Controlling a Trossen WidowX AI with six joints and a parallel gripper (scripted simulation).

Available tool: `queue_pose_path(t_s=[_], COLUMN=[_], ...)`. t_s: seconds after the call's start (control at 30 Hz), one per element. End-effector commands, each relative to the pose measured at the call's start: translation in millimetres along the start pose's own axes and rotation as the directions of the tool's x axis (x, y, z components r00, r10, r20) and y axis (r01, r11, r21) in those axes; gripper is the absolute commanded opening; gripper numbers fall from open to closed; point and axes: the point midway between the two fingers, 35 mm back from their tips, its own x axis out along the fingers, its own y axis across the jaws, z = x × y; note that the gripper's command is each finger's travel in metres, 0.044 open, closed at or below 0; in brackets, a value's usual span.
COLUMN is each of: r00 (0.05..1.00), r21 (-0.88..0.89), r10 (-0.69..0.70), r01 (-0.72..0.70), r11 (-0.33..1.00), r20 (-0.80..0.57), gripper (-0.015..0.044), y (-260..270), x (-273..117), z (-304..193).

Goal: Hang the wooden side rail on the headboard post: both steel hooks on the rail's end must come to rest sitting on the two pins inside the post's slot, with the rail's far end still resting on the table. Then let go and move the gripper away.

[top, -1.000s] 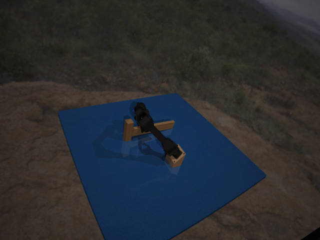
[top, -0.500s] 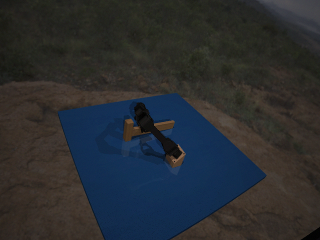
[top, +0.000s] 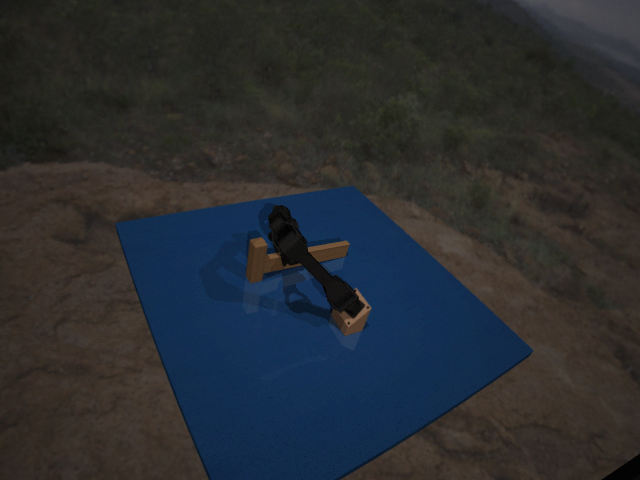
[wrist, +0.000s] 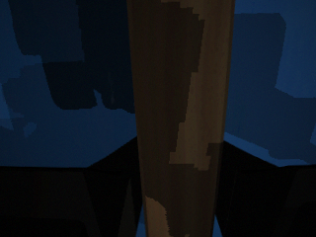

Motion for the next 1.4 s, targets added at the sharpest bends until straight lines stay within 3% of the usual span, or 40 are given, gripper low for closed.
queue_pose_path(t_s=[0.0, 1.37], r00=[1.0, 1.0], r21=[0.0, 0.0], r10=[0.005, 0.005], r01=[-0.005, -0.005], r11=[1.0, 1.0], r20=[-0.005, -0.005], gripper=[0.0, 0.0], y=[1.0, 1.0], x=[0.1, 6.9], z=[-0.8, -0.9])
